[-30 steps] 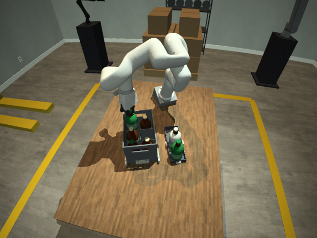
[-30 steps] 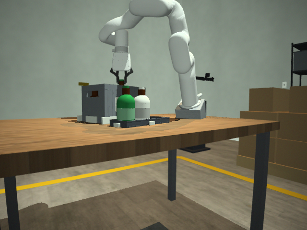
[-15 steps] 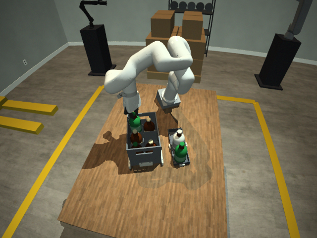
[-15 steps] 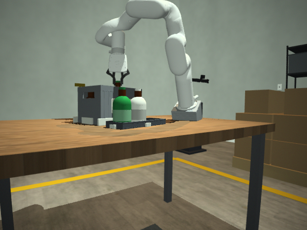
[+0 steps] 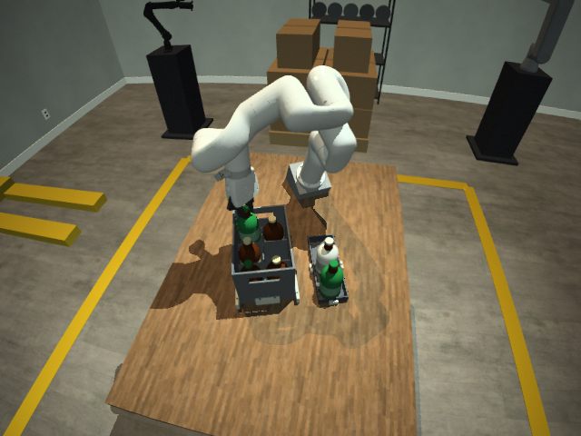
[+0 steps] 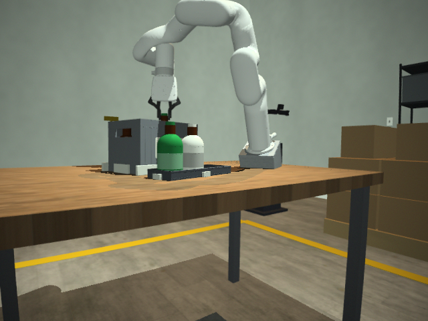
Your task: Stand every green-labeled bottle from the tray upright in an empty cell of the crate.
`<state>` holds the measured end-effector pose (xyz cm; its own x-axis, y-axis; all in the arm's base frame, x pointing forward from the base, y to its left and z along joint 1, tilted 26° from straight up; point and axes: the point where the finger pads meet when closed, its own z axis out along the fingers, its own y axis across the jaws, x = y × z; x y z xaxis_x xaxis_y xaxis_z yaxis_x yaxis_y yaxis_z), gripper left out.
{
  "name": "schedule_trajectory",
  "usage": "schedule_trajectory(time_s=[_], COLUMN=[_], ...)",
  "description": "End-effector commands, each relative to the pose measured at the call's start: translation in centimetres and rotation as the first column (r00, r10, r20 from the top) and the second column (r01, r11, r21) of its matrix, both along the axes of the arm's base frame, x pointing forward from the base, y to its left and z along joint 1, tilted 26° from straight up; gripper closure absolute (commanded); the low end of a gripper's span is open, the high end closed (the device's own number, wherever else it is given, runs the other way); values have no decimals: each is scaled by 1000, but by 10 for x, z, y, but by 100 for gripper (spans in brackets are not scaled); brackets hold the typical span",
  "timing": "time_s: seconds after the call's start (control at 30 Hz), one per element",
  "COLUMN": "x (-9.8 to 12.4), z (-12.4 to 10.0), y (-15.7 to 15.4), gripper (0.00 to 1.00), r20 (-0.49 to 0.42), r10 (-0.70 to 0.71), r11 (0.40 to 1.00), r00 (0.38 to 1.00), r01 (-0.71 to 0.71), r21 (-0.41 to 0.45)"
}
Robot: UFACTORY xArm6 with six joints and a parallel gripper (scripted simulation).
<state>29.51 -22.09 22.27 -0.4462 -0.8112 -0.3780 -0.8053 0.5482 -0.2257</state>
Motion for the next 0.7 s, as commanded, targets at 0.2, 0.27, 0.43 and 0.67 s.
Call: schedule_trajectory(time_s=[0.2,0.27,0.43,0.67], x=[3,3,6,9], z=[-6,-6,-11,-19], y=[1,1,2,4], gripper=[100,100,100,100], r20=[2,2,2,2], r10=[0,0,0,0], r11=[1000,1000,1000,1000], r00=[1000,1000,1000,1000], r01=[0,0,0,0], r21=[-2,-2,-2,-2])
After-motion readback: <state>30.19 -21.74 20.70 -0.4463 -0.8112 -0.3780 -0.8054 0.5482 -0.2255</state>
